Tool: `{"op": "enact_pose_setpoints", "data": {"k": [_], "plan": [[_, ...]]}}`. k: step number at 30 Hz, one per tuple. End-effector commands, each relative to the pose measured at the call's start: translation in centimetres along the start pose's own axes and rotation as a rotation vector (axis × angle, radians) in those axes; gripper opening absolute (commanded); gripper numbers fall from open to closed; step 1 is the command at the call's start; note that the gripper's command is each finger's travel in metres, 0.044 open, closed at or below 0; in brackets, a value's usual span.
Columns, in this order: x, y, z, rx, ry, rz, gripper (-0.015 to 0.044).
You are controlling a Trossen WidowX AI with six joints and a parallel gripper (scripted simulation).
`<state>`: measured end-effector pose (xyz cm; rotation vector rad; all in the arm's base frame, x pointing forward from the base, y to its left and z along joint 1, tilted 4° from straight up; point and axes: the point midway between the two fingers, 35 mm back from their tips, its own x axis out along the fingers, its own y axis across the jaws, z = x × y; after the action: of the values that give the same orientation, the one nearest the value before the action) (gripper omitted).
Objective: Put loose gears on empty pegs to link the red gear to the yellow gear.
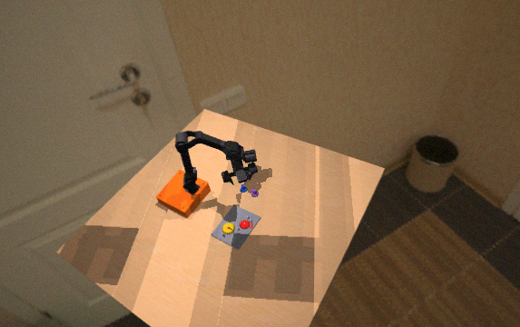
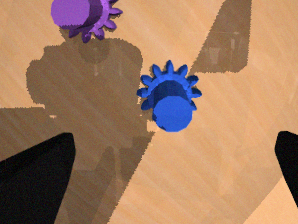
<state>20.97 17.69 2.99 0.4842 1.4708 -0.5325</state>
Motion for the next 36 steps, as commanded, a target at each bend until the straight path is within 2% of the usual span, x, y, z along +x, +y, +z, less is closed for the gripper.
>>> {"op": "enact_pose_setpoints", "data": {"k": [1,27,36], "plan": [[1.1,0.1,0.1,0.004,-0.006,-0.005,0.044],[4.0,0.1,0.1,0.004,-0.006,-0.005,0.044],[4.0,0.1,0.1,0.004,-0.006,-0.005,0.0204]]}}
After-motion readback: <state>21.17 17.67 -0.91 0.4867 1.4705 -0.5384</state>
